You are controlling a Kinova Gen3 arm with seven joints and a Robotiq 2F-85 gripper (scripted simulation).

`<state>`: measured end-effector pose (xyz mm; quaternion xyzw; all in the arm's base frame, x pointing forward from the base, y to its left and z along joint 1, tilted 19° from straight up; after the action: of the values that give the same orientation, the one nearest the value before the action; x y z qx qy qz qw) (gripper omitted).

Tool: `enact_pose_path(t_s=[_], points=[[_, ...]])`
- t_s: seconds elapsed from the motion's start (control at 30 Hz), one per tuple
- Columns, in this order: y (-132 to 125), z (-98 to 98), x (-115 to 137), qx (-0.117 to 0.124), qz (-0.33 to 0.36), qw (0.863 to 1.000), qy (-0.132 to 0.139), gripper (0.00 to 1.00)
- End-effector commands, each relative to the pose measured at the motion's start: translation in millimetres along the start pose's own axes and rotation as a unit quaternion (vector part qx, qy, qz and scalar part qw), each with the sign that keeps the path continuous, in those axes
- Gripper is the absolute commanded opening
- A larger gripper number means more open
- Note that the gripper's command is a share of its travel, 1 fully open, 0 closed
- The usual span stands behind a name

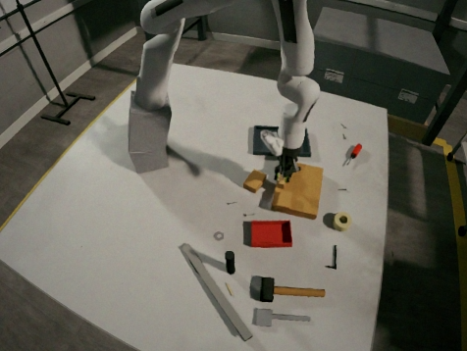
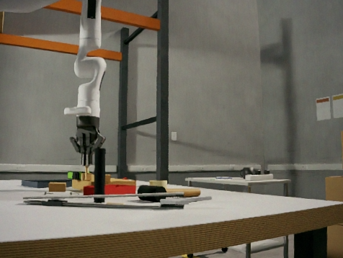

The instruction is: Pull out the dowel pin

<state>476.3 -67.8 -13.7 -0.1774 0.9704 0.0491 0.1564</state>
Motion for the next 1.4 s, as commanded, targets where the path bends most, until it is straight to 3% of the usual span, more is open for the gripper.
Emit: enact_pose_path(t_s=[0.0, 1.37], points=[[-0.5, -0.6, -0.4, 0.001, 0.005, 1.000, -0.001, 0.10], [-0.5, -0.8, -0.4, 0.001, 0.061, 0.998, -0.001, 0.10]])
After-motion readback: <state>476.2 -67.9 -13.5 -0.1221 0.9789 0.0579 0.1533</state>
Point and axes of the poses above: the point where the finger pads meet when closed, its own z axis out along the fingers, its own y axis across the jaws, x = y × z, the point moved 2 cm from there along -z, back along the fingers, and after that the axes turned 13 degrees about z, right-handed, at the moved point
